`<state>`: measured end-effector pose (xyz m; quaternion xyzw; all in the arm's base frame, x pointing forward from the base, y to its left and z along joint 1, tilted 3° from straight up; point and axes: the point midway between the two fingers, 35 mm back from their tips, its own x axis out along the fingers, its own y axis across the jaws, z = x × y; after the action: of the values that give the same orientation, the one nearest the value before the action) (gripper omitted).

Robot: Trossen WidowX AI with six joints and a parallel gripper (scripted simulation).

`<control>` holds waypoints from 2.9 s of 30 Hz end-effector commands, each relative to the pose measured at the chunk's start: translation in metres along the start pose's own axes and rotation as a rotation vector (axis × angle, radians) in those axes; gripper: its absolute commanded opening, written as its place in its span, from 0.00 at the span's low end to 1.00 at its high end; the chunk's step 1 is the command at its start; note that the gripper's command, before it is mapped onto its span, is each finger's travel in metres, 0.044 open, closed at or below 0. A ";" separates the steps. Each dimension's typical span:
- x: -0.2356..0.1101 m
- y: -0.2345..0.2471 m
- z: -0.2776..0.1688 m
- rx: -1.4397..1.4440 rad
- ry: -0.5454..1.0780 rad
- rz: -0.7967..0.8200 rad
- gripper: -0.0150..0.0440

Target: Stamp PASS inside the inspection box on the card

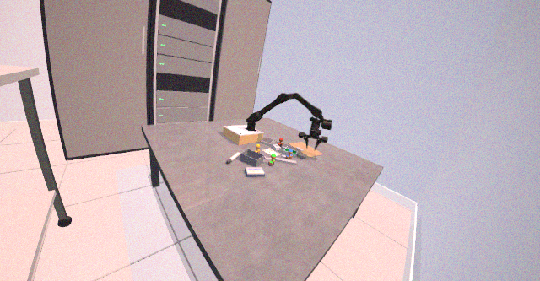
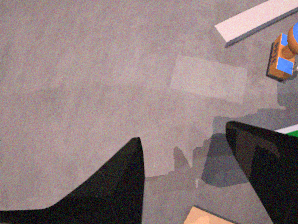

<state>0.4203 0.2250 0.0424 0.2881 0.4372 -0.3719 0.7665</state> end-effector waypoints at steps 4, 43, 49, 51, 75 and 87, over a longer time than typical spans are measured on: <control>0.032 -0.041 0.081 -0.383 0.158 -0.086 0.64; 0.074 -0.173 0.214 -1.169 0.507 0.184 0.64; 0.083 -0.174 0.210 -1.169 0.507 0.184 0.64; 0.086 -0.174 0.208 -1.169 0.507 0.184 0.64; 0.121 -0.179 0.190 -1.169 0.507 0.184 0.64; 0.137 -0.182 0.180 -1.169 0.507 0.184 0.64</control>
<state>0.4000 -0.0588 -0.0133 -0.0624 0.7092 0.0729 0.6985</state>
